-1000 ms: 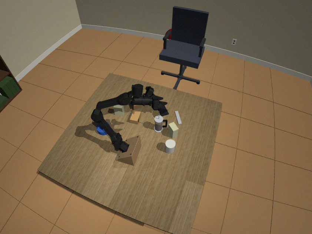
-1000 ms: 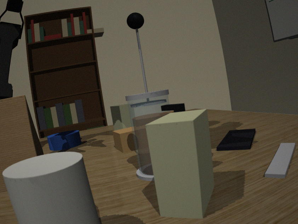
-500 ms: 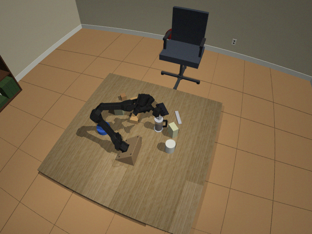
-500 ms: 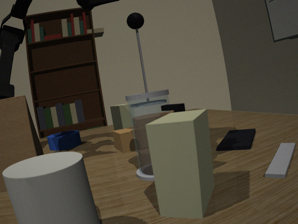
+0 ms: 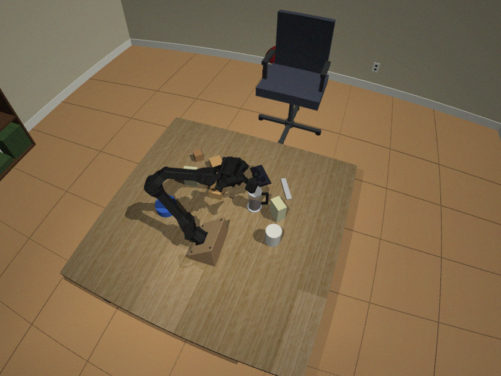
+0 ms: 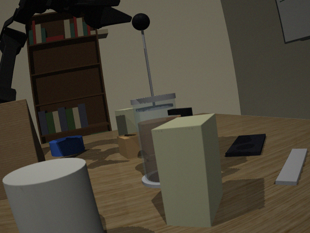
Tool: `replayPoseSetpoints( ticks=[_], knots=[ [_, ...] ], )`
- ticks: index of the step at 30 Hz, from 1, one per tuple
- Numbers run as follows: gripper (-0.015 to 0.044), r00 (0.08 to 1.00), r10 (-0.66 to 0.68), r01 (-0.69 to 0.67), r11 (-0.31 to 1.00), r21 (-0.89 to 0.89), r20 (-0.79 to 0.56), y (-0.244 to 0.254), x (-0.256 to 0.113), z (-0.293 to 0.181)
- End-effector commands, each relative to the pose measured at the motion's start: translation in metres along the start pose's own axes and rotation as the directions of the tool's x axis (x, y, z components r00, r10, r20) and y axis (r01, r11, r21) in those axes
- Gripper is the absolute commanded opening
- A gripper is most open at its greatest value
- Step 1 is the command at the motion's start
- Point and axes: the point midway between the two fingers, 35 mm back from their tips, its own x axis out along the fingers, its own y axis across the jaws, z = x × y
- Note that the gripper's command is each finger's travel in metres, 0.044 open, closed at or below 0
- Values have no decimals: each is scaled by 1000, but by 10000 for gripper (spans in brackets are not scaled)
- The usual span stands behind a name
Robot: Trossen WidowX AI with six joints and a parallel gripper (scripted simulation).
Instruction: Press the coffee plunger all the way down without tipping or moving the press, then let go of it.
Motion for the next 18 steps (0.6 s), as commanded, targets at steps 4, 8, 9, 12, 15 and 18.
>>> replayPoseSetpoints(
  ticks=[4,8,9,12,15,18],
  knots=[
    [440,1000,-1,1,1000,9,-9,-1,13,-4],
    [440,1000,0,0,1000,9,-9,-1,20,-4],
    [440,1000,0,0,1000,9,-9,-1,21,-4],
    [440,1000,0,0,1000,9,-9,-1,26,-4],
    [440,1000,0,0,1000,9,-8,0,31,-4],
    [440,1000,1,-1,1000,9,-8,0,36,-5]
  ],
)
